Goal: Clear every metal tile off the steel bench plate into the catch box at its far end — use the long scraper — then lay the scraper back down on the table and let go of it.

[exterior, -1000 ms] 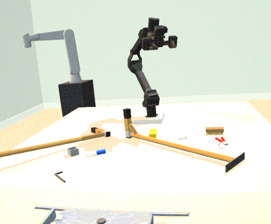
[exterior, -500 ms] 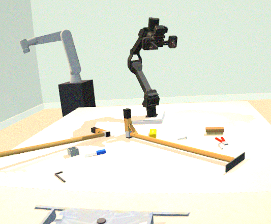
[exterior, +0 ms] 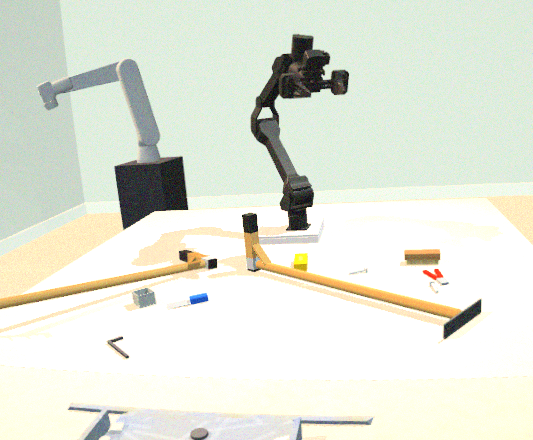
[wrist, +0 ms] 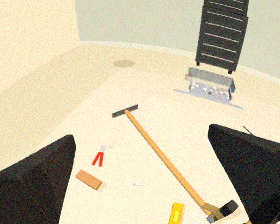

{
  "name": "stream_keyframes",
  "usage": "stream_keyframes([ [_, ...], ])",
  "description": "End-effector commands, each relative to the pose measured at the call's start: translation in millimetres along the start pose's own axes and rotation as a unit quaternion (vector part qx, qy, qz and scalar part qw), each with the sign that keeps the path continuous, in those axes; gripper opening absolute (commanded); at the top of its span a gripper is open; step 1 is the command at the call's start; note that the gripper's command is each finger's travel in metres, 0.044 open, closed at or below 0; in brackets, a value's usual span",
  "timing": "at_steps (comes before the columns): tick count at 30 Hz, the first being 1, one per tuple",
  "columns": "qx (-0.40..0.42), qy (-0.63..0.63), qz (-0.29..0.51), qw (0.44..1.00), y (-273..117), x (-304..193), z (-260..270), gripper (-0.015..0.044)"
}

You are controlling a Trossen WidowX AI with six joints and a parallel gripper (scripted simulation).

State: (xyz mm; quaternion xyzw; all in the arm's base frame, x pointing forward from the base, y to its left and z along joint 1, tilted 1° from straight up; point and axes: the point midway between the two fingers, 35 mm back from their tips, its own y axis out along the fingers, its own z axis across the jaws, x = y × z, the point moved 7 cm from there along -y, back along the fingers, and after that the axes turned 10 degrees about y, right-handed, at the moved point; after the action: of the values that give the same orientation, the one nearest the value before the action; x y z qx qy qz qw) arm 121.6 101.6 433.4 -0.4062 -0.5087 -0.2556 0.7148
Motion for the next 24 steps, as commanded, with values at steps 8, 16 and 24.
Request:
stream_keyframes([
  [8,-0.046,0.099,-0.063,0.992,-2,8,-16,0.044],
  [16,-0.086,0.201,-0.139,0.966,-8,15,-34,0.044],
  [24,-0.113,0.295,-0.221,0.922,-18,21,-51,0.044],
])
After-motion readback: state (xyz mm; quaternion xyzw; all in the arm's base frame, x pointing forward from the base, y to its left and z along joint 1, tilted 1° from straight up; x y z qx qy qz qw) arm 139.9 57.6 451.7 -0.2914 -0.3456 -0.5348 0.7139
